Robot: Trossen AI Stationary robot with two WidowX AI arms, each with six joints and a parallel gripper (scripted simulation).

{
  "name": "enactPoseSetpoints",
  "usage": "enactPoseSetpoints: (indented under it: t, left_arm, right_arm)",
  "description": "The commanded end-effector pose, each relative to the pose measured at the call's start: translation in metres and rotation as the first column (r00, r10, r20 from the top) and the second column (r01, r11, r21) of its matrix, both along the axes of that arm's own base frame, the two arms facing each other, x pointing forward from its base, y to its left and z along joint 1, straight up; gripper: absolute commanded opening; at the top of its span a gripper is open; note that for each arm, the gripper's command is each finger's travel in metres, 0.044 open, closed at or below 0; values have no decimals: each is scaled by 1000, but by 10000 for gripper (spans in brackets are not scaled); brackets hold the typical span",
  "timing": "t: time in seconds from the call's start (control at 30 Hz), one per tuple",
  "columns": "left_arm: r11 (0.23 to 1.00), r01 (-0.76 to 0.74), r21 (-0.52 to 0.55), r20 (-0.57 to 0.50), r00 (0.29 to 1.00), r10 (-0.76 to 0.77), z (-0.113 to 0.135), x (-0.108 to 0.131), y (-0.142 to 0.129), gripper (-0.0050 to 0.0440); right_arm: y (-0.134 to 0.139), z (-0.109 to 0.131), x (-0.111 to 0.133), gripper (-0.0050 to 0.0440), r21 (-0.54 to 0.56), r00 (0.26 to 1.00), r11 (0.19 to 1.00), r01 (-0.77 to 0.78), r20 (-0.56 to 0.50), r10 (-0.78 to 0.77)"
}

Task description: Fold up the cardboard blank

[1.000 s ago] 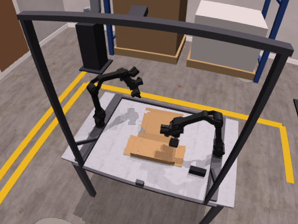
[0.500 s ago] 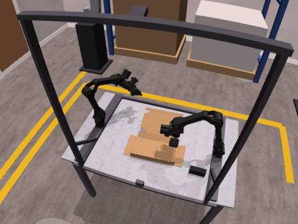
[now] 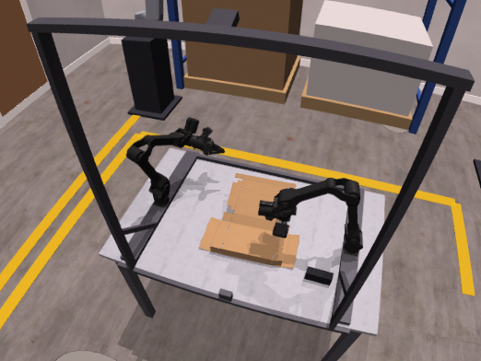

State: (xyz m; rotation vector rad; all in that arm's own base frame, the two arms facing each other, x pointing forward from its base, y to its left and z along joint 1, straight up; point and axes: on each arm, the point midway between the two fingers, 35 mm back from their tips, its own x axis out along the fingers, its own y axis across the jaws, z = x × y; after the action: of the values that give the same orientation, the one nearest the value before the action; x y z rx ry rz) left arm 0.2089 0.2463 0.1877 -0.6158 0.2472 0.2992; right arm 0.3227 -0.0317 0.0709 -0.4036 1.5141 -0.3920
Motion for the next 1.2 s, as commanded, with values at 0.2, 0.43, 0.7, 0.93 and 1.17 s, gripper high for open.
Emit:
enactPoseSetpoints:
  t: [0.2,0.43,0.7,0.93,1.17]
  left_arm:
    - [1000,18,13,163,986,-20,3,-17,-23,279]
    - [998,53,38,234,970,-60,1,-27,-42,279]
    - [996,66,61,253,964,-80,1,-30,-49,255]
    - [997,69,24,240,968,-72,-30,-15,-38,87]
    - [997,70,32,237,969,-75,-44,-6,-34,0]
  right_arm:
    - [1,7,3,262,6,1000,1000,3,26,-3]
    - [1,7,3,262,6,1000,1000,3,26,-3]
    - [1,7,3,238,8,1000,1000,3,28,-3]
    - [30,-2,20,195,130,996,991,-9,84,-2]
    - [47,-6,30,195,199,994,980,-20,114,-2]
